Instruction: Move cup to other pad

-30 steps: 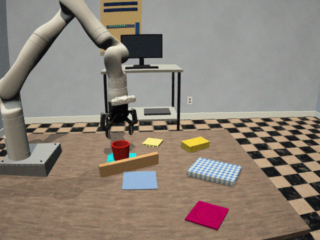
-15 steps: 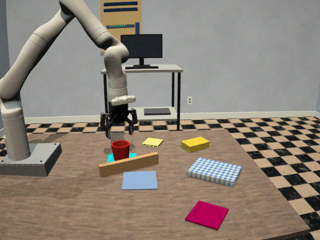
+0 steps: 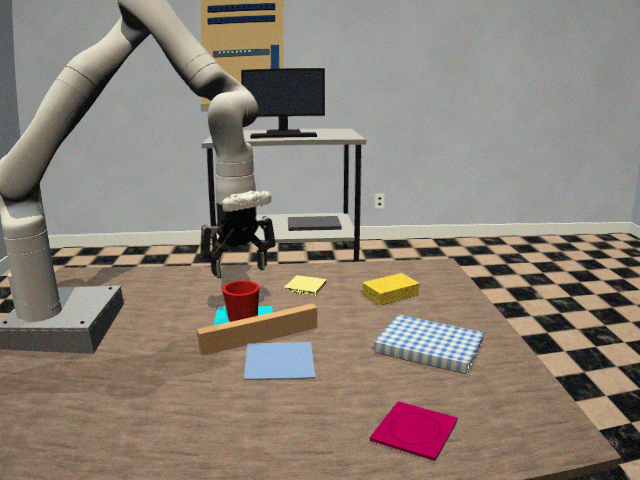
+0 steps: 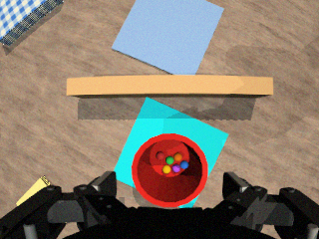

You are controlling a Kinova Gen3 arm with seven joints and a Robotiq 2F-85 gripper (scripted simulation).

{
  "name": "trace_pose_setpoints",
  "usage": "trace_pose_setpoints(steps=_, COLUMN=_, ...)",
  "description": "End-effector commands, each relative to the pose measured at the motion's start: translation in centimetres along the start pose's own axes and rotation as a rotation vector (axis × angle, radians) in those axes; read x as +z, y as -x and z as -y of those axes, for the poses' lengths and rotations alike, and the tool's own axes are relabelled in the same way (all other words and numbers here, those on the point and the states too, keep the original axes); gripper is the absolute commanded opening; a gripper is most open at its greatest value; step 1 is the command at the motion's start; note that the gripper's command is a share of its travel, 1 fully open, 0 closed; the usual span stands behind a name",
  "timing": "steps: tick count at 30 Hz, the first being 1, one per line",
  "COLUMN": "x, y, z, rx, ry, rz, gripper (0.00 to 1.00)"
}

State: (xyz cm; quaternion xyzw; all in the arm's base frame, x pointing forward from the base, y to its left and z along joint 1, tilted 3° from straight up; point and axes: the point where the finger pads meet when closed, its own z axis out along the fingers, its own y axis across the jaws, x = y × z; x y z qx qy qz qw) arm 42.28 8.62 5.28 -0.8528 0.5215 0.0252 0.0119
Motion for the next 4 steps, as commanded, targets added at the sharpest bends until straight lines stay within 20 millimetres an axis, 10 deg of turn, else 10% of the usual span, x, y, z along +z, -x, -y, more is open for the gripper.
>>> trace_pose_setpoints(steps=1, x=-0.07, y=-0.02, z=0.05, rx=0.0, ry=-0.002, rz=0.0, gripper=1.0)
trace_pose_setpoints(steps=4, x=-0.07, y=-0.02, z=0.05, rx=0.0, ry=-0.002, rz=0.0, gripper=1.0)
